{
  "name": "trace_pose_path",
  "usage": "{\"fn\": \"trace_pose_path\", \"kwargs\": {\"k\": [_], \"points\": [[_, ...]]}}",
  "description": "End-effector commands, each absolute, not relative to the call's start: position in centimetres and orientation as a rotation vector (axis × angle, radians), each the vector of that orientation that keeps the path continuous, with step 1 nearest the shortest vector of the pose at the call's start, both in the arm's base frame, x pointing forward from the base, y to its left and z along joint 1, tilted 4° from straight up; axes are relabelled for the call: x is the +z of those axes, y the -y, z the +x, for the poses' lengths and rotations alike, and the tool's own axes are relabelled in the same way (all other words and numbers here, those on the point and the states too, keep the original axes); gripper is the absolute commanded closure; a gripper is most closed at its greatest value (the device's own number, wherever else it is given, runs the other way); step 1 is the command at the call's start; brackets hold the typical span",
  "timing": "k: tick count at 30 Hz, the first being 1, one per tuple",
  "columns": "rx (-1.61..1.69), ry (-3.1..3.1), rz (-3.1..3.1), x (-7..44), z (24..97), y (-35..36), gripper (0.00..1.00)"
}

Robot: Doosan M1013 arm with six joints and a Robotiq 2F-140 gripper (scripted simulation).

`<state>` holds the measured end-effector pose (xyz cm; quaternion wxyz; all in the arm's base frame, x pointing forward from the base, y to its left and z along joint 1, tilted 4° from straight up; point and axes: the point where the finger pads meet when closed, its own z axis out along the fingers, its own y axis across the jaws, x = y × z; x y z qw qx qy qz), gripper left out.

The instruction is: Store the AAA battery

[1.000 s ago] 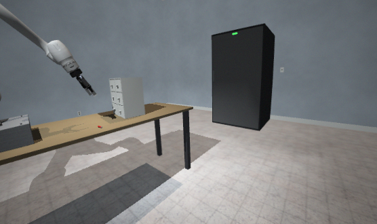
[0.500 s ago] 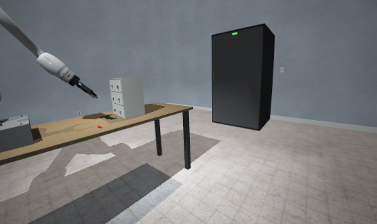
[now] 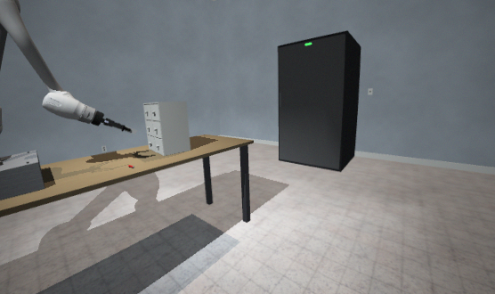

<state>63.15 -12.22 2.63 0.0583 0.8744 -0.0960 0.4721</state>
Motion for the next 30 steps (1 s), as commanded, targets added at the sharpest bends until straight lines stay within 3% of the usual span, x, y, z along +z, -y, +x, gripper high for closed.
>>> {"fn": "trace_pose_path", "kwargs": {"k": [1, 17, 18, 30], "points": [[1.559, 0.279, 2.569, 1.74, 63.97, 12.47, 0.0], [1.63, 0.273, 2.519, 1.24, 64.39, 12.57, 0.0], [1.63, 0.273, 2.519, 1.24, 64.39, 12.57, 0.8], [1.63, 0.273, 2.519, 1.24, 64.39, 12.57, 0.8]]}}
